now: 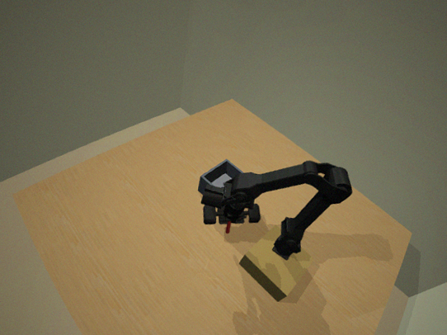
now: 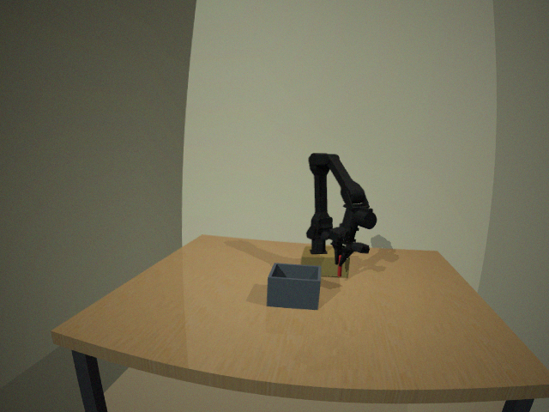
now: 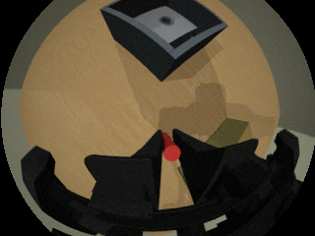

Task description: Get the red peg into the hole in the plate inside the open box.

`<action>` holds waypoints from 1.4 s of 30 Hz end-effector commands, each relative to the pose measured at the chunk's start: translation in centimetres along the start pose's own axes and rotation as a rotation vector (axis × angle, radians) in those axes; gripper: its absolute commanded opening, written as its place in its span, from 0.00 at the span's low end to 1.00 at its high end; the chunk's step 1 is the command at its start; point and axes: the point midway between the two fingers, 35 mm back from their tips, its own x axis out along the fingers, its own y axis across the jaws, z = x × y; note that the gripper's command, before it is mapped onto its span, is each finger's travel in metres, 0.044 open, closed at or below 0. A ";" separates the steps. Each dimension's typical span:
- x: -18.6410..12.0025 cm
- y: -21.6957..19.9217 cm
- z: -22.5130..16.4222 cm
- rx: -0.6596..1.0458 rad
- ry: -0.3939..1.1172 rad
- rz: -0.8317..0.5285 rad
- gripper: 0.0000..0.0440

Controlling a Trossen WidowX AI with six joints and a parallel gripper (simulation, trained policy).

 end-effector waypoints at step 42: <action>-3.0 -2.1 17.9 0.175 -0.085 0.039 0.00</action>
